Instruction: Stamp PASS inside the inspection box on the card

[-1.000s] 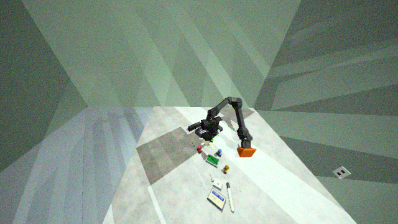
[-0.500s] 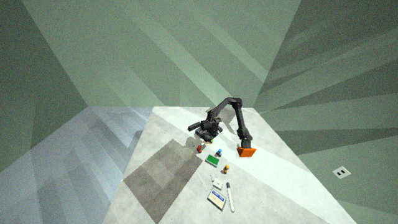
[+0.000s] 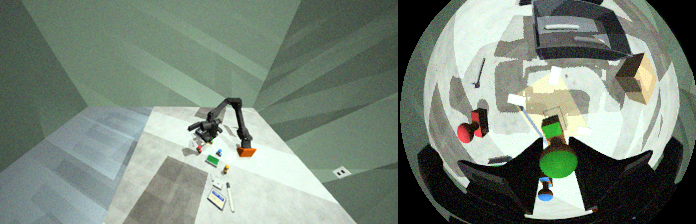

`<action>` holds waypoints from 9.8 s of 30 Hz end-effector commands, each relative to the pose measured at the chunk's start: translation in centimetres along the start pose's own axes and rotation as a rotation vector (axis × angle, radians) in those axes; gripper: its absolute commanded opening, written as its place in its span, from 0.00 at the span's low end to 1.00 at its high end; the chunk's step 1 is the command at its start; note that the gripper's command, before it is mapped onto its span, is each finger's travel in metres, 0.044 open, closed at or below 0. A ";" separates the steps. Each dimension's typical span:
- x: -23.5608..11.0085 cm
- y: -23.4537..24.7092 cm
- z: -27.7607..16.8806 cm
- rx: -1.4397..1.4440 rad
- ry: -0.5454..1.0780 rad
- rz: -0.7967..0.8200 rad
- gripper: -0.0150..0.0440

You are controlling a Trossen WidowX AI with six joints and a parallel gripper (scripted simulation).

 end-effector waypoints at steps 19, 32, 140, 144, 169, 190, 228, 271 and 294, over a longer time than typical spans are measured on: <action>1.5 -0.3 -0.1 -0.003 -0.007 -0.007 0.25; 1.8 -0.3 -0.1 -0.003 -0.007 -0.008 0.25; 1.5 -0.3 -0.1 -0.003 -0.007 -0.008 0.25; 1.3 -0.3 -0.1 -0.003 -0.007 -0.008 0.25; -1.9 0.0 0.0 -0.004 -0.004 -0.004 0.25; -4.9 -0.1 -0.1 -0.004 -0.004 -0.006 0.25; -5.6 16.8 -7.2 0.003 0.003 0.009 0.25; -0.5 20.6 -10.6 0.007 -0.001 0.007 0.25; 1.6 20.5 -10.6 0.013 0.002 0.006 0.48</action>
Point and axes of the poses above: the point midway between the two fingers, 35 mm back from their tips, its own x axis out along the fingers, its own y axis across the jaws, z = x × y, the point moved 2 cm from there along -x, back along the fingers, and after that the axes turned 9 degrees about -x, right-handed, at the moved point
